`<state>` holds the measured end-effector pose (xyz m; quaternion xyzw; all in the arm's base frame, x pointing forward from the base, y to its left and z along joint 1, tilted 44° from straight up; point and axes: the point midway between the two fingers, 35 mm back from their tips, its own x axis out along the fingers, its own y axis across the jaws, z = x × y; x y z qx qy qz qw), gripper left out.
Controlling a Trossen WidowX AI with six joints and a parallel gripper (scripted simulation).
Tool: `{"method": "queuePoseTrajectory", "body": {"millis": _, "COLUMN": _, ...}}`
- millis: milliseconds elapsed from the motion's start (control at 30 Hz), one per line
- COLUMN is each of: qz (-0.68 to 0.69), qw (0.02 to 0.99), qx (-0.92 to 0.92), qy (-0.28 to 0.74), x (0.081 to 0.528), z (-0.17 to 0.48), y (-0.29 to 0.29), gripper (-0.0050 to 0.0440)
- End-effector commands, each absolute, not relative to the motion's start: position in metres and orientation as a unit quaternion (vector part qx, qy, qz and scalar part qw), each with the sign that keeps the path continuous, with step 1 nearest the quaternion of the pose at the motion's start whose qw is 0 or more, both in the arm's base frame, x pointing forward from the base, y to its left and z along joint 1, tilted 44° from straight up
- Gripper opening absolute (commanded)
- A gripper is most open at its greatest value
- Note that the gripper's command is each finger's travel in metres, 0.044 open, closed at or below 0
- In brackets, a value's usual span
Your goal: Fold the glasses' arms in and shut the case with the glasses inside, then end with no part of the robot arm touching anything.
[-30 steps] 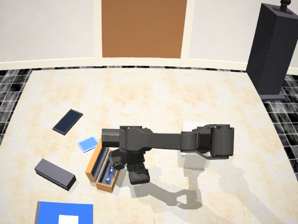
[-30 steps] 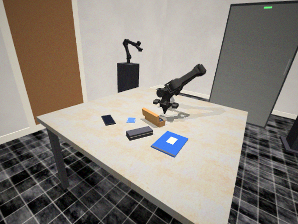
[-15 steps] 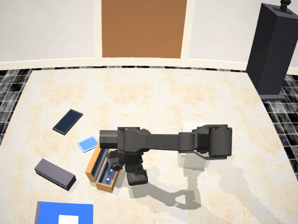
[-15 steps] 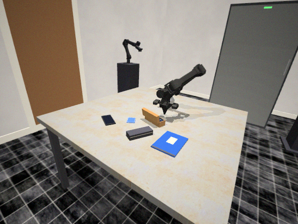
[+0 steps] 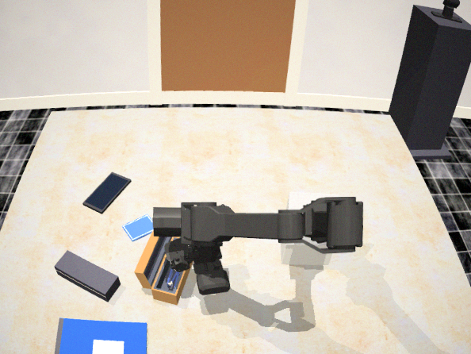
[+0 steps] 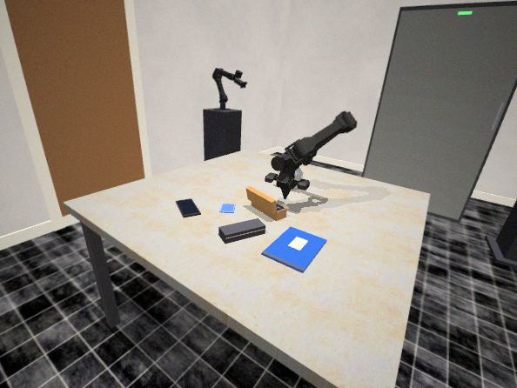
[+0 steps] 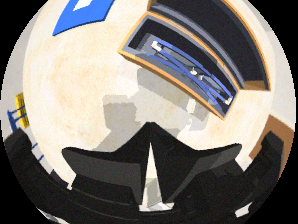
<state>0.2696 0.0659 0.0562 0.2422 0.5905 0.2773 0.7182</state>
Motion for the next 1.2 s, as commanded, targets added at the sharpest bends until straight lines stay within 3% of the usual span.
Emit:
{"method": "queuePoseTrajectory", "body": {"millis": 0, "qz": 0.277, "qw": 0.717, "qx": 0.243, "qy": 0.591, "x": 0.274, "z": 0.057, "y": 0.066, "gripper": 0.0000}}
{"method": "queuePoseTrajectory", "body": {"millis": 1167, "qz": 0.277, "qw": 0.717, "qx": 0.243, "qy": 0.591, "x": 0.294, "z": 0.064, "y": 0.069, "gripper": 0.0000}}
